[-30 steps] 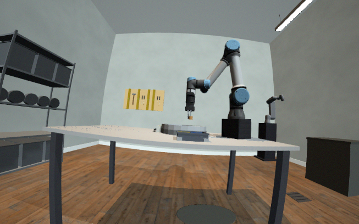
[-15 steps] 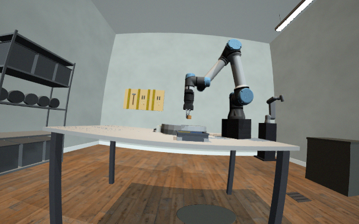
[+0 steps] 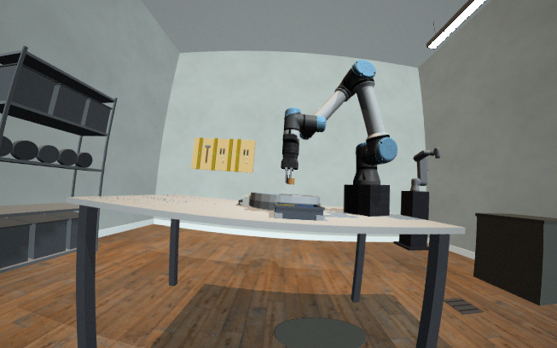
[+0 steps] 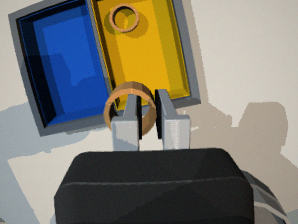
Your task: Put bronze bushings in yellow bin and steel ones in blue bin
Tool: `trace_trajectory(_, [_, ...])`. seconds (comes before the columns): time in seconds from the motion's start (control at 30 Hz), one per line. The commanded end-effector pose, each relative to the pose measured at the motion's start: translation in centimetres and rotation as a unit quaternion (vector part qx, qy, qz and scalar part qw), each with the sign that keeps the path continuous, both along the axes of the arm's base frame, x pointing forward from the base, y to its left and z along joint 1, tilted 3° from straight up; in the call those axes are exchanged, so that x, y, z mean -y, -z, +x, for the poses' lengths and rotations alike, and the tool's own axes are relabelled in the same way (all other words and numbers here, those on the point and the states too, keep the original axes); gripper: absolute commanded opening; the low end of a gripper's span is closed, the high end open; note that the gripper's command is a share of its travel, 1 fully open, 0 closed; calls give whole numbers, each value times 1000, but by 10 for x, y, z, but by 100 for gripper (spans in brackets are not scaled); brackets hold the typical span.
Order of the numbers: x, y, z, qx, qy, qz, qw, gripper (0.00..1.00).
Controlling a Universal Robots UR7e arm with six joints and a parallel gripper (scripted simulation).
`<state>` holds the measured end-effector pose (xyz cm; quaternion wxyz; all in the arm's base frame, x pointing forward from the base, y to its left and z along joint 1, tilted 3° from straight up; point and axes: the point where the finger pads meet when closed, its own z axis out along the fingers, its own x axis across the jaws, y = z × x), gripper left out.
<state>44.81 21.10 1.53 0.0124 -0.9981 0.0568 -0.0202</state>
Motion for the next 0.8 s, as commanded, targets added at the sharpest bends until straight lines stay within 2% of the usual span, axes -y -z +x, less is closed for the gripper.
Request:
trace_trajectory(0.0, [-3,0,2,0,0,-1,1000,0])
trace_trajectory(0.43, [-2,-1,1,1,0,0,1000,0])
trace_trajectory(0.6, [-3,25,3,0,0,0,1000,0])
trace_trajectory(0.7, [-3,25,3,0,0,0,1000,0])
trace_trajectory(0.77, [-3,36,3,0,0,0,1000,0])
